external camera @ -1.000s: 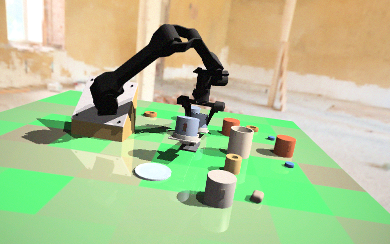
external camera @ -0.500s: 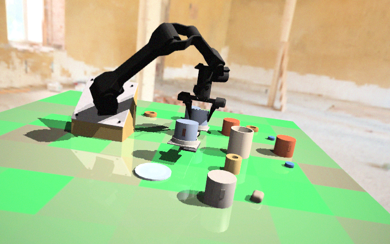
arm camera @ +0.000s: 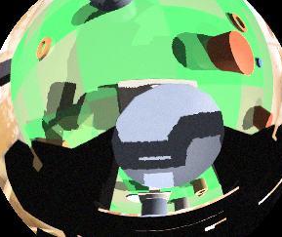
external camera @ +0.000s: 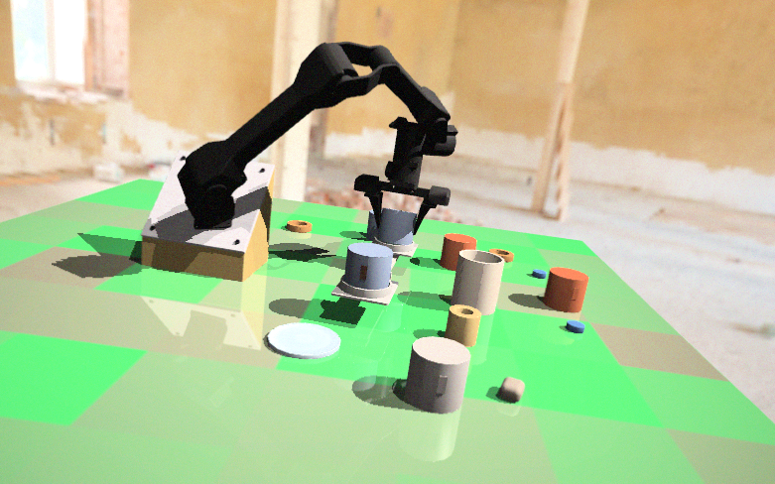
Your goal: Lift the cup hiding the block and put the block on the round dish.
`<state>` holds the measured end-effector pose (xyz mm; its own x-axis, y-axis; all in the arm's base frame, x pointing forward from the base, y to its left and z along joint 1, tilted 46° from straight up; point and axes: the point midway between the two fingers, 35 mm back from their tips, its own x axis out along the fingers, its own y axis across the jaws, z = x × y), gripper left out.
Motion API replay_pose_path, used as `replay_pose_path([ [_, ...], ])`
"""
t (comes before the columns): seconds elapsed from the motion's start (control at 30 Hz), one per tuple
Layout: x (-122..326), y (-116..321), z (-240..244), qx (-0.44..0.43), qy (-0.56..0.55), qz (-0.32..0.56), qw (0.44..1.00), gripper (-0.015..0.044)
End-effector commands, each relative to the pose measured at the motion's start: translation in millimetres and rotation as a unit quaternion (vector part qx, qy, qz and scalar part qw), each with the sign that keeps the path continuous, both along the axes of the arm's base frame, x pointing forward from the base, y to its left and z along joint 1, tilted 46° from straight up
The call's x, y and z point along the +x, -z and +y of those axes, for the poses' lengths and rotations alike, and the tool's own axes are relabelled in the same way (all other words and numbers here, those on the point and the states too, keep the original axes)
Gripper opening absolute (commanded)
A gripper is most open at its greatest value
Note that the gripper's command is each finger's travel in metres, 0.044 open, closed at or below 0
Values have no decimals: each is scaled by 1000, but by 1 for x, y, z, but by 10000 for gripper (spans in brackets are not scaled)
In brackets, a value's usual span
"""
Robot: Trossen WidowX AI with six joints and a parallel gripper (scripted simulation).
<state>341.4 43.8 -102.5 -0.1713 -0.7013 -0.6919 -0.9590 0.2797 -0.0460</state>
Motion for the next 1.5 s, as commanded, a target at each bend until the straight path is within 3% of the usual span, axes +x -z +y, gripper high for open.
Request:
replay_pose_path([
  [0.0, 6, -4, 9, 8, 0, -11, 1000, 0],
  [1.47, 13, -44, 48, 9, 0, -10, 1000, 0],
])
